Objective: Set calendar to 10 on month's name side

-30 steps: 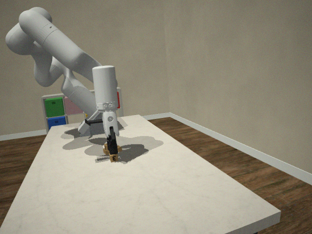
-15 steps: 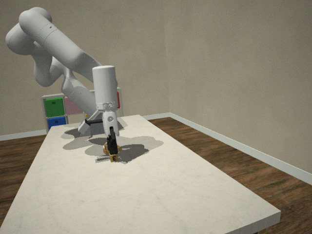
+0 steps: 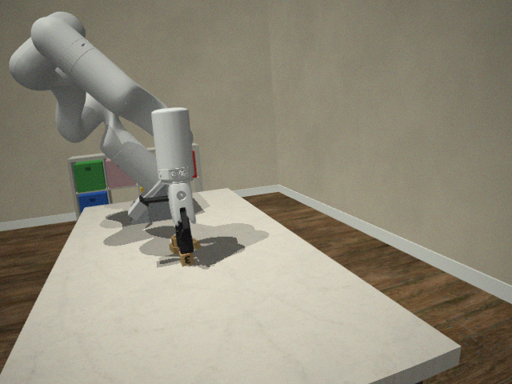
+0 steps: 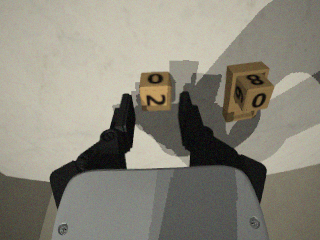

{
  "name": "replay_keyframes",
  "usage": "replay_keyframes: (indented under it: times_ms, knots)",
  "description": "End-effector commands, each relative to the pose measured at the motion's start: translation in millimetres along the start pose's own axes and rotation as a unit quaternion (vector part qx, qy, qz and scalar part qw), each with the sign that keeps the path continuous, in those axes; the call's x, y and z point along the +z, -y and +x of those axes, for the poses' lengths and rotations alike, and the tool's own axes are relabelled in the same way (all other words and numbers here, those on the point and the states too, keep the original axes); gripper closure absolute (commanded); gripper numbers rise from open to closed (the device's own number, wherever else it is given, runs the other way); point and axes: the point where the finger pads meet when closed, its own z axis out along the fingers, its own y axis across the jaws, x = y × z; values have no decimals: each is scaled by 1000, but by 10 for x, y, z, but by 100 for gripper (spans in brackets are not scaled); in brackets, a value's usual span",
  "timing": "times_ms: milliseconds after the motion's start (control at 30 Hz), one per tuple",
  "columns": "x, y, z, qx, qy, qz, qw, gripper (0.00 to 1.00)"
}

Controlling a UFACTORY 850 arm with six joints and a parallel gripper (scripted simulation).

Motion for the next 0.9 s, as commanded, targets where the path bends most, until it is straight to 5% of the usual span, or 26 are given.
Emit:
replay_keyframes:
  times_ms: [0, 867]
  knots:
    - [-8, 8, -1, 0, 0, 1, 1000, 53]
    - [-40, 8, -1, 0, 0, 1, 1000, 53]
